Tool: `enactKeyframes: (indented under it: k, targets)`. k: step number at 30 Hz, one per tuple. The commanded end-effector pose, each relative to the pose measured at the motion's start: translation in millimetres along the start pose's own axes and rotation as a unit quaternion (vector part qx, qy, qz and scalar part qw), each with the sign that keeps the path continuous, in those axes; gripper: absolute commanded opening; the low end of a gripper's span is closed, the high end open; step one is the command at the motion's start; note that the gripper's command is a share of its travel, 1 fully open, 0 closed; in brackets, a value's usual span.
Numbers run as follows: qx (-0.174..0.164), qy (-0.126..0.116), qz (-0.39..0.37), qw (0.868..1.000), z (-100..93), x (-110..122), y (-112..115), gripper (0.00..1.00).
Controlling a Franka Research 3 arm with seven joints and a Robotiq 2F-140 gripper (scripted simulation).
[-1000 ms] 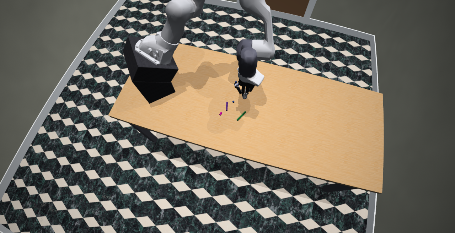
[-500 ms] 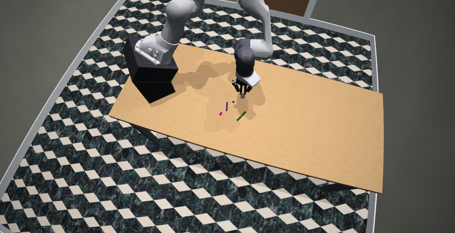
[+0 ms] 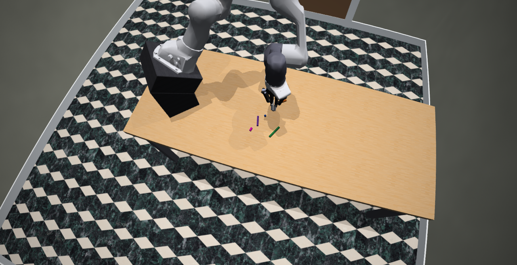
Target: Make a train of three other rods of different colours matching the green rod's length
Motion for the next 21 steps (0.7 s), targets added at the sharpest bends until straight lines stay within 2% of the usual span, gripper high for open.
enactKeyframes:
  k: [1,16,21]
  targets:
    - [0.003,0.008,0.083,0.996,0.3,3.1,1.7,0.03]
    - [0.004,0.007,0.192,0.981,0.2,13.4,4.8,0.03]
    - [0.004,0.007,0.246,0.969,0.1,18.8,6.4,0.03]
Point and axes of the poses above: the point where the finger pads meet when closed, its own z axis out along the fingers, its own x axis across the jaws, y = z × x, the point moved 1 cm from there along -z, back along the fingers, and after that the axes turned 8 degrees about -z, right-handed, at the moved point
